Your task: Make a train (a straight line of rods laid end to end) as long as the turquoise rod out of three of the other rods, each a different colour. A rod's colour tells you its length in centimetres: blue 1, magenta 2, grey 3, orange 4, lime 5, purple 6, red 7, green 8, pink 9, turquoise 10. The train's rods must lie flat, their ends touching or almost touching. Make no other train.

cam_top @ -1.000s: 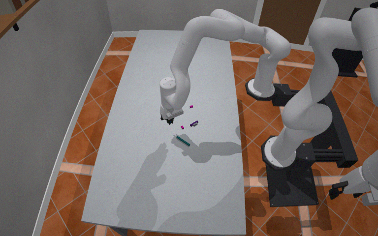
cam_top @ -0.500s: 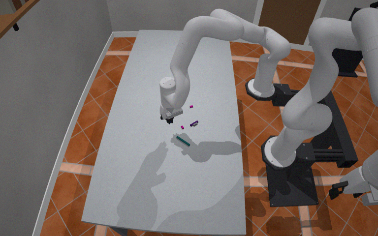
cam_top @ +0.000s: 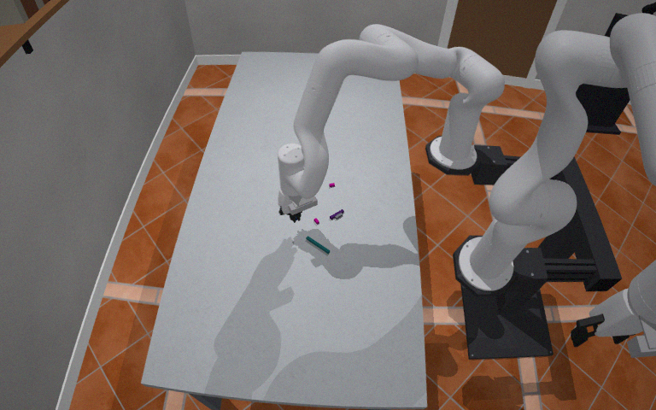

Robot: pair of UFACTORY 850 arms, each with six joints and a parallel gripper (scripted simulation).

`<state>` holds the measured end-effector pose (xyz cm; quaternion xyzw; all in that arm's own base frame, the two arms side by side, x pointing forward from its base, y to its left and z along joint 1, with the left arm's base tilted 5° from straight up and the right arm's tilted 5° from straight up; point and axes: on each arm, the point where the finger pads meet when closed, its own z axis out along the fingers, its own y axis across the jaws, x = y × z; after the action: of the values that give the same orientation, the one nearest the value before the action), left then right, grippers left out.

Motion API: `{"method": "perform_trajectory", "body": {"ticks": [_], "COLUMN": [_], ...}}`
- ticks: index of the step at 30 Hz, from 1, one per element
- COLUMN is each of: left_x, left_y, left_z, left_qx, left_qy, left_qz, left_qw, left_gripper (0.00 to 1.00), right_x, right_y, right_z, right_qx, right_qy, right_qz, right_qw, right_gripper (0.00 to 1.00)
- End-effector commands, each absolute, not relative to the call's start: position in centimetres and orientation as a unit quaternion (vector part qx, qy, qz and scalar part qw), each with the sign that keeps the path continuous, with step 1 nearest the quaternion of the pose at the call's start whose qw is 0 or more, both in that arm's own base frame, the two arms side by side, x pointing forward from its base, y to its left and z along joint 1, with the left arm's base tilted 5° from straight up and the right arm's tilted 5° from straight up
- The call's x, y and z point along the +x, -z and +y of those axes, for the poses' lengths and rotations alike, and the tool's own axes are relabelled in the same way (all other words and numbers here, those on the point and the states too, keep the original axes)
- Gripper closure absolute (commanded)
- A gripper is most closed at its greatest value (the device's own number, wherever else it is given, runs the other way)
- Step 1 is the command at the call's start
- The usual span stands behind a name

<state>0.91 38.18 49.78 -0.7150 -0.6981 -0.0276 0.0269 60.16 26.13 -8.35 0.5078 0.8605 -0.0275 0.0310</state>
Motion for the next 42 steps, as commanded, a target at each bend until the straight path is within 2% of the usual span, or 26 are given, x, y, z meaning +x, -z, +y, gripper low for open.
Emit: {"method": "perform_trajectory", "body": {"ticks": [1, 42], "left_x": [0.9, 0.9], "left_y": [-49.9, -49.9], "left_z": [38.2, 38.2], "left_qx": [-0.715, -0.715], "left_qy": [0.028, 0.028], "left_qz": [-0.698, -0.698], "left_qw": [0.028, 0.028], "left_gripper": [0.00, 0.00], "right_x": [60.5, 60.6], "right_y": [10.6, 12.8], "right_z": [26.1, 26.0], "right_qx": [0.508, 0.508], "right_qy": [0.026, 0.026], "right_qz": [0.860, 0.860], "right_qw": [0.032, 0.032], "right_gripper": [0.94, 0.94]}}
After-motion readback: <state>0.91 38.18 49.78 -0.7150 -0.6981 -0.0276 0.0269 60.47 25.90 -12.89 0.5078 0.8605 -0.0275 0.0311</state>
